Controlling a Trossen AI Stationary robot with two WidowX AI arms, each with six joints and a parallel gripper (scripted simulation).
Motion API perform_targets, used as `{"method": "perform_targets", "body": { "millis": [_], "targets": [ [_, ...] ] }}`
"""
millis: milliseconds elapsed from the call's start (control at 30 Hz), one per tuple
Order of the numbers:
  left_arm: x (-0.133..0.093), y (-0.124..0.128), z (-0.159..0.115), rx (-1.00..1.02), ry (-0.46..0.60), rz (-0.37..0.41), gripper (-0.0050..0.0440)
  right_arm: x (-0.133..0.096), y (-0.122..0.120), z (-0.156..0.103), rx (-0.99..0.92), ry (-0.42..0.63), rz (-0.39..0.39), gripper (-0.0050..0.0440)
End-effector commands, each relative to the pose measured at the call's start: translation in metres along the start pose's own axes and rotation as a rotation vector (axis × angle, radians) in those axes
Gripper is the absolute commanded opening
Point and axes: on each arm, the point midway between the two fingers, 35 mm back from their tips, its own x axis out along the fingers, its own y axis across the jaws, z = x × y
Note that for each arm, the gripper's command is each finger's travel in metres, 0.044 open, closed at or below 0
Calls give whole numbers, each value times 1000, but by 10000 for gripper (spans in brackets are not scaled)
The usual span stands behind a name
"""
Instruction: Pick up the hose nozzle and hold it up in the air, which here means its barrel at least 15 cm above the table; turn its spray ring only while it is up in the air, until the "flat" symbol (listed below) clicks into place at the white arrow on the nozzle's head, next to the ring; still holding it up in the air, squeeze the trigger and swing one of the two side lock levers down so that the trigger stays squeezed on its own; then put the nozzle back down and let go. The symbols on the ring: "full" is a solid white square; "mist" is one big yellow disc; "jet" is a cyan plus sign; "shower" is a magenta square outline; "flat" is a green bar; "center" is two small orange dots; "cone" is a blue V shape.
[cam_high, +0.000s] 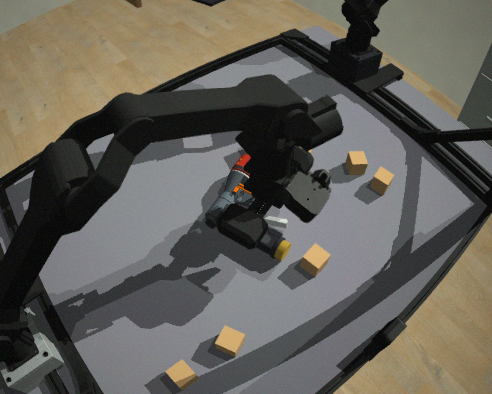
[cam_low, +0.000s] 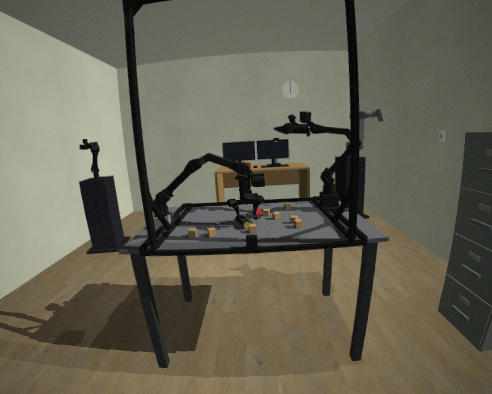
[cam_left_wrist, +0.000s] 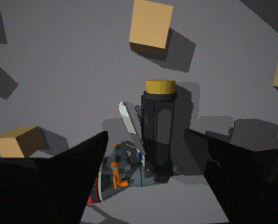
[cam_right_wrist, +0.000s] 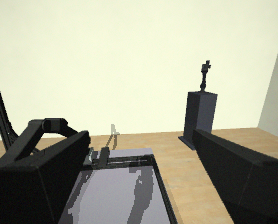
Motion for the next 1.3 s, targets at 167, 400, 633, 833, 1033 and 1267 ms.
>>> {"method": "perform_targets", "body": {
  "millis": [167,400,633,833,1033,1267],
  "targets": [
    [14,-2,0,2,-1,-8,400,0,0,1,-4,-2,-1,400],
    [25,-3,0,3,-1,-8,400,0,0,1,-4,-2,-1,400],
    [33,-4,-1,3,-1,-8,400,0,0,1,-4,-2,-1,400],
    [42,-5,-1,3,-1,-8,400,0,0,1,-4,-3,-1,400],
    [43,-5,-1,3,-1,-8,400,0,0,1,-4,-3,-1,400],
    [43,-5,-1,3,-1,-8,345,0,0,1,-4,-3,-1,400]
  ]
}}
